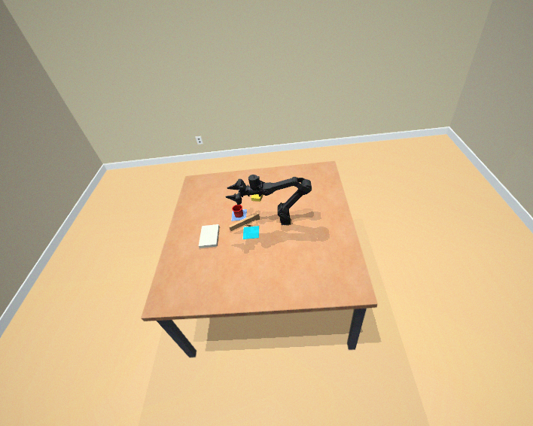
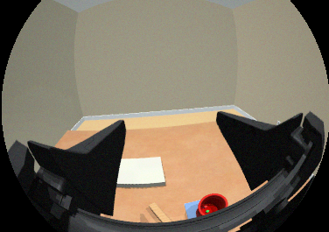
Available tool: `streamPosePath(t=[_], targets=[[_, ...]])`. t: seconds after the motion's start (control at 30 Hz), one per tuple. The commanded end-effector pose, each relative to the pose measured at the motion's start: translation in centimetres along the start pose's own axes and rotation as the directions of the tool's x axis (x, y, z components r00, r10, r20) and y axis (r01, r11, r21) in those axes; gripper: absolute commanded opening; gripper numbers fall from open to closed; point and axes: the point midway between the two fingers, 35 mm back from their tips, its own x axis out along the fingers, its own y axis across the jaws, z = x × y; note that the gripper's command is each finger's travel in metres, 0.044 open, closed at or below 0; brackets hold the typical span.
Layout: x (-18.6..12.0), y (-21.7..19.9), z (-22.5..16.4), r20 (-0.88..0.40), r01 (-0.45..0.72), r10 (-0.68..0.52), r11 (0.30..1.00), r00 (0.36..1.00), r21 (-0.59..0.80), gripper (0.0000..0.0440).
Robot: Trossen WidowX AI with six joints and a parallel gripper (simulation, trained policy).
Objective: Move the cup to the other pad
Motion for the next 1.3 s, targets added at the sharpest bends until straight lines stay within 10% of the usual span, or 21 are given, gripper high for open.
streamPosePath(t=[0.0, 0.47, 1.27], targets=[[0.1, 0.0, 0.0, -0.005, 0.004, -0.004, 1.000, 1.000, 0.001, 0.0374], [1.0, 0.4, -1.6, -0.158, 0.021, -0.018, 1.000, 0.987, 0.020, 0.0030], [3.1, 2.8, -4.3, -0.488, 0.008, 0.039, 0.996, 0.872, 0.093, 0.0087]])
